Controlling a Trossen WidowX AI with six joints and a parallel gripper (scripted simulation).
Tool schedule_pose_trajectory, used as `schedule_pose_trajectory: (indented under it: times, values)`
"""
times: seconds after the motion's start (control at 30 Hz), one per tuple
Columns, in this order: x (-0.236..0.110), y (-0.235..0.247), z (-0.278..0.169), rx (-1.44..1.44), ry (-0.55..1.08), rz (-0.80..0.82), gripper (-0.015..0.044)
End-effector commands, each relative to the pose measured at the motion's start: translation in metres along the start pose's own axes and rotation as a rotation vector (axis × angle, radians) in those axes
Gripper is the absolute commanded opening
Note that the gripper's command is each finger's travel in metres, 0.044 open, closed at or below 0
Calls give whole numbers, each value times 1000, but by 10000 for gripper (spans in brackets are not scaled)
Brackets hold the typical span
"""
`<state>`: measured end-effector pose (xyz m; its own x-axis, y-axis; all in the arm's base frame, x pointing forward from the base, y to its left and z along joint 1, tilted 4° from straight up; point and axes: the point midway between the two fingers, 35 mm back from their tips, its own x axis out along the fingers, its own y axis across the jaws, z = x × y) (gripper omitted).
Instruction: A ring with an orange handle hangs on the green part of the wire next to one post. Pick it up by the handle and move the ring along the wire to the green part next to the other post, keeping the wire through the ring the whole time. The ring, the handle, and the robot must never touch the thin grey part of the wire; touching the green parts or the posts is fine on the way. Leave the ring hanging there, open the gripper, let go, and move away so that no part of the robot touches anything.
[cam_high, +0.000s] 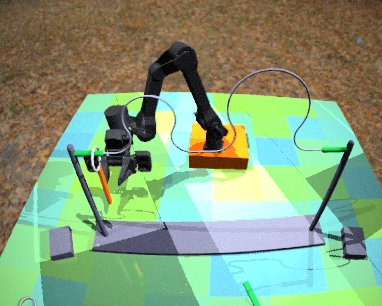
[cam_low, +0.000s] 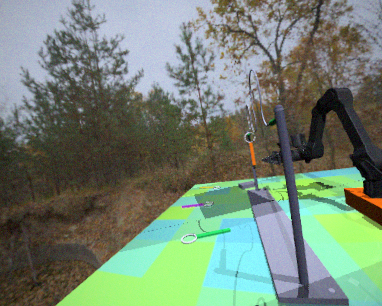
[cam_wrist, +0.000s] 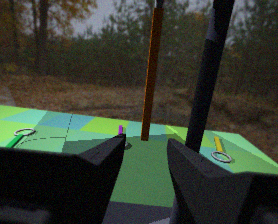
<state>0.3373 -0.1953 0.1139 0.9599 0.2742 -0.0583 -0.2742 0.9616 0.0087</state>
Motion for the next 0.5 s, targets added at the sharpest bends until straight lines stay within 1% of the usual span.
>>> schedule_pose_trajectory:
  times: [0.0,0.47]
  values:
    - [4,-2,3,-2,-2,-3,160]
    - [26,-3,3,-3,-2,-3,160]
